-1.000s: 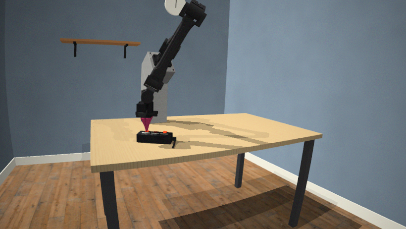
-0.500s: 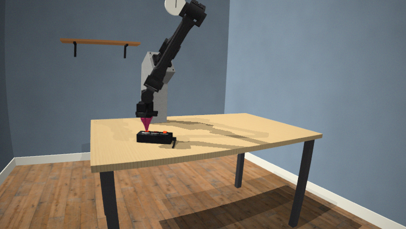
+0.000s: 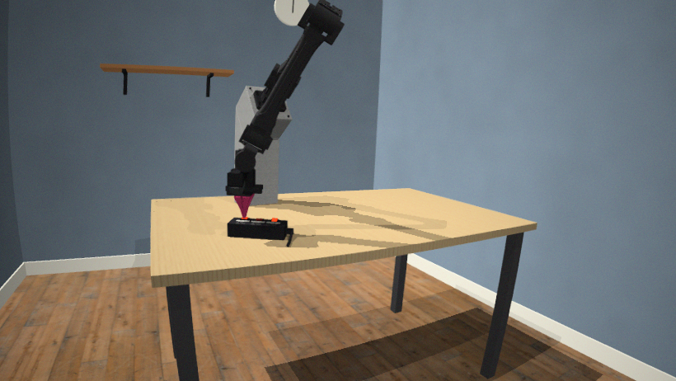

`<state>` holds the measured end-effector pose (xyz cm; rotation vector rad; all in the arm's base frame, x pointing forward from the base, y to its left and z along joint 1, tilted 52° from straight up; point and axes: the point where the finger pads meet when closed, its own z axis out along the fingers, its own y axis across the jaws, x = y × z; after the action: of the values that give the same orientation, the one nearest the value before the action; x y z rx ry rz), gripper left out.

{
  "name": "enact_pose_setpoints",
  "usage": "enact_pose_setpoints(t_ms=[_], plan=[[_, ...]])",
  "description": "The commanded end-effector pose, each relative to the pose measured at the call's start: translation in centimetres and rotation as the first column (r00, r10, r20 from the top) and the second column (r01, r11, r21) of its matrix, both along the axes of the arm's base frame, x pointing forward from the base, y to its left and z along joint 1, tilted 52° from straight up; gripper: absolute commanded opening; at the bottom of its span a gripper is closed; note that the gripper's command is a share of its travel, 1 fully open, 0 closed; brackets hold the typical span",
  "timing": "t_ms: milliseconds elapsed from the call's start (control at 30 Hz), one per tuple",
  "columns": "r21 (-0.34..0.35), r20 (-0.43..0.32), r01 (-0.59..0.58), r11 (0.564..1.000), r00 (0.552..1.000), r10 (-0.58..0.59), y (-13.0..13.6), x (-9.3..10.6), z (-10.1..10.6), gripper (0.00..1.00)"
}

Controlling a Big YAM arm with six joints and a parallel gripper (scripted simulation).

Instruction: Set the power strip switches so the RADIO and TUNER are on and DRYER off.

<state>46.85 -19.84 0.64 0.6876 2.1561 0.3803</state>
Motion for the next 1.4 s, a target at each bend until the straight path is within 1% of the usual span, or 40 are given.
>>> enact_pose_setpoints(t_ms=[0, 133, 200, 267, 333, 400, 667, 733, 800, 900, 1367], plan=[[-0.002, 0.015, -0.005, 1.0, 1.0, 0.005, 0.1, 1.2, 0.0, 0.0], [-0.007, 0.016, -0.003, 1.0, 1.0, 0.004, -0.3, 0.8, 0.1, 0.0], [-0.022, 0.026, 0.005, 1.0, 1.0, -0.004, -1.1, 0.2, 1.7, 0.0], [-0.01, 0.007, 0.009, 1.0, 1.0, -0.009, -0.7, -1.3, 1.2, 0.0], [-0.01, 0.008, 0.009, 1.0, 1.0, -0.009, -0.7, -1.8, 1.6, 0.0], [-0.01, 0.008, 0.009, 1.0, 1.0, -0.009, -0.7, -1.8, 1.6, 0.0], [-0.011, 0.01, 0.009, 1.0, 1.0, -0.009, -0.8, -3.5, 3.0, 0.0], [-0.012, 0.01, 0.01, 1.0, 1.0, -0.01, -0.8, -3.6, 3.1, 0.0], [-0.012, 0.01, -0.007, 1.0, 1.0, 0.007, -0.1, -3.3, 3.2, 0.0], [-0.009, 0.004, -0.007, 1.0, 1.0, 0.007, -0.1, -3.4, 2.9, 0.0], [-0.008, 0.004, -0.007, 1.0, 1.0, 0.007, -0.1, -3.4, 2.9, 0.0]])
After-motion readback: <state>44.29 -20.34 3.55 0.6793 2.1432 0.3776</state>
